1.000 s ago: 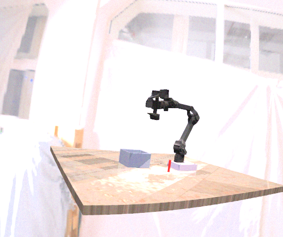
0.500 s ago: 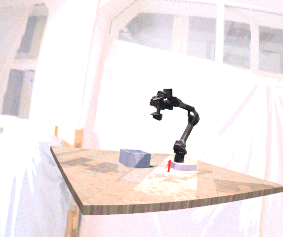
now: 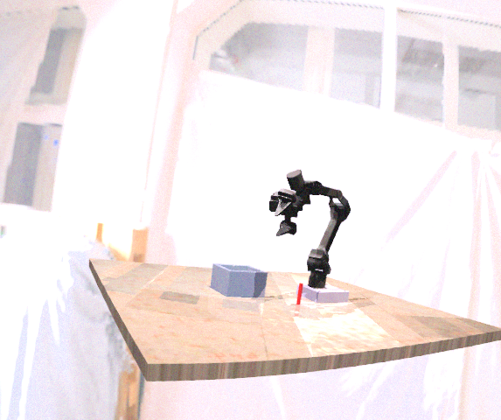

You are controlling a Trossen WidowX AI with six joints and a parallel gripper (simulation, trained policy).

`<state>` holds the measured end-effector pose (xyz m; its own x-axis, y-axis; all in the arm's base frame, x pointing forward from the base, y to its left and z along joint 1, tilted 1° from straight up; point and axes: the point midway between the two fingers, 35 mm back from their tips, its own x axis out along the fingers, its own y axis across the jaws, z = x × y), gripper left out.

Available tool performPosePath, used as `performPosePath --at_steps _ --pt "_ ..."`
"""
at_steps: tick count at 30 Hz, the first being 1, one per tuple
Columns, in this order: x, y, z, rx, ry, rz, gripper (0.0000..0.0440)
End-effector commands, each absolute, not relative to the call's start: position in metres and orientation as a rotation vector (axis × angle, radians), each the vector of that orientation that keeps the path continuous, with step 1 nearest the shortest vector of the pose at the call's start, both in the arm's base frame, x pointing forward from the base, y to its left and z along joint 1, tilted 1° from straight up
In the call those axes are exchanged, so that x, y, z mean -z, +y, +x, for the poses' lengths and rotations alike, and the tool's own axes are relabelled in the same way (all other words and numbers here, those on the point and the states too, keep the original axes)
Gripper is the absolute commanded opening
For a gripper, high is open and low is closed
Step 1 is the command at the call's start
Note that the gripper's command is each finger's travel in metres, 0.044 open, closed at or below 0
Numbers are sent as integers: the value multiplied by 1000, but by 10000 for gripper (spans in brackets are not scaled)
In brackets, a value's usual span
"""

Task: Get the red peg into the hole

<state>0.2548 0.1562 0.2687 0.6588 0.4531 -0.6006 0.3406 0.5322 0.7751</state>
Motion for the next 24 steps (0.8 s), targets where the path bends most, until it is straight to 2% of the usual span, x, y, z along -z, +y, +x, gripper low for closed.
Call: performPosePath --at_steps 1,15,24 --pt "-237 156 245 20 991 1017 440" --pt "-142 143 190 425 1295 886 440" --pt "-99 137 167 614 1376 823 440"
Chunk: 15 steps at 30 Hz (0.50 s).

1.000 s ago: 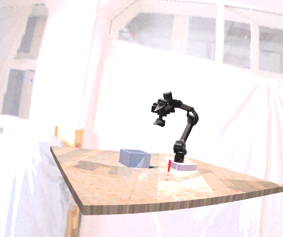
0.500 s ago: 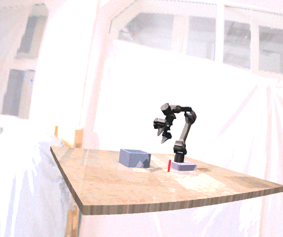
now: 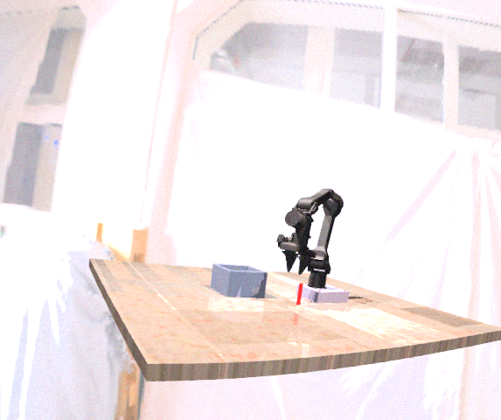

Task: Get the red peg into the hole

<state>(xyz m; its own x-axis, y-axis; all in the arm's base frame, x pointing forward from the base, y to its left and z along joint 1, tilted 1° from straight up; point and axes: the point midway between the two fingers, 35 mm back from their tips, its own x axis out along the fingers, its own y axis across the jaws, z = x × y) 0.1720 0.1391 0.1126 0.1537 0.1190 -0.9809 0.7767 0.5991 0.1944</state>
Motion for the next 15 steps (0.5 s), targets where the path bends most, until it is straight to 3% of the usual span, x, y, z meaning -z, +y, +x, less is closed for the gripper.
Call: performPosePath --at_steps 1,15 --pt "-95 137 166 624 1379 821 440" --pt "-32 143 159 659 1381 862 440"
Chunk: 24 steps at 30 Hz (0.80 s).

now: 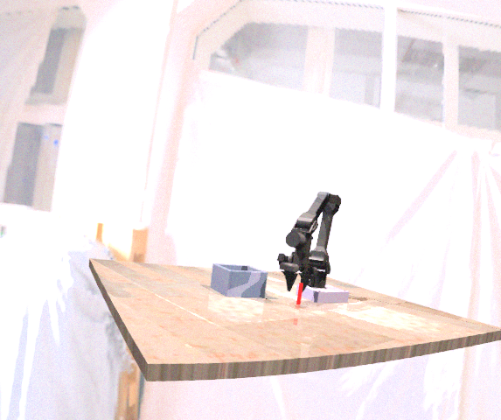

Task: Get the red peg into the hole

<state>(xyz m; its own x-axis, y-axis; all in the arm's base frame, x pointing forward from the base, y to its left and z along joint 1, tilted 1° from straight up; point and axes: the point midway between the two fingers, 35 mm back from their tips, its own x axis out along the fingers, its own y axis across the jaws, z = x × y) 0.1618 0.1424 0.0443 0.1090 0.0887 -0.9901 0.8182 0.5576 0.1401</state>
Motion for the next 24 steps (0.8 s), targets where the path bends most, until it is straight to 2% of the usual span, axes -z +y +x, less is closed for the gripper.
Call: performPosePath --at_steps 1,3,6,20,21,24 --pt "-28 143 158 660 1380 868 439" --pt "-22 144 157 665 1380 879 428" --pt "-15 143 154 685 1389 892 373" --pt "-14 143 149 700 1487 909 17" --pt "-14 142 149 701 1492 910 0" --pt "-24 142 156 666 1461 897 0"
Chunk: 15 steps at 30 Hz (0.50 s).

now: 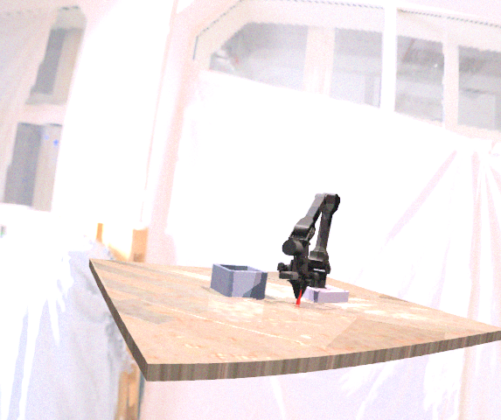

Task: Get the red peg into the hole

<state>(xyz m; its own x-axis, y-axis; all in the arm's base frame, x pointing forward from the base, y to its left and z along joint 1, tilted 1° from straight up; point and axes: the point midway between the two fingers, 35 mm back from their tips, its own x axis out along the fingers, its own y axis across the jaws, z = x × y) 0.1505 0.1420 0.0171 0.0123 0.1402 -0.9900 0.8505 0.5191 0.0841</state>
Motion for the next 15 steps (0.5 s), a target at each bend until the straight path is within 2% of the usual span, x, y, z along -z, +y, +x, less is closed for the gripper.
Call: performPosePath --at_steps 1,15 --pt "-27 142 158 657 1452 891 0" --pt "-81 129 187 539 1329 803 0"
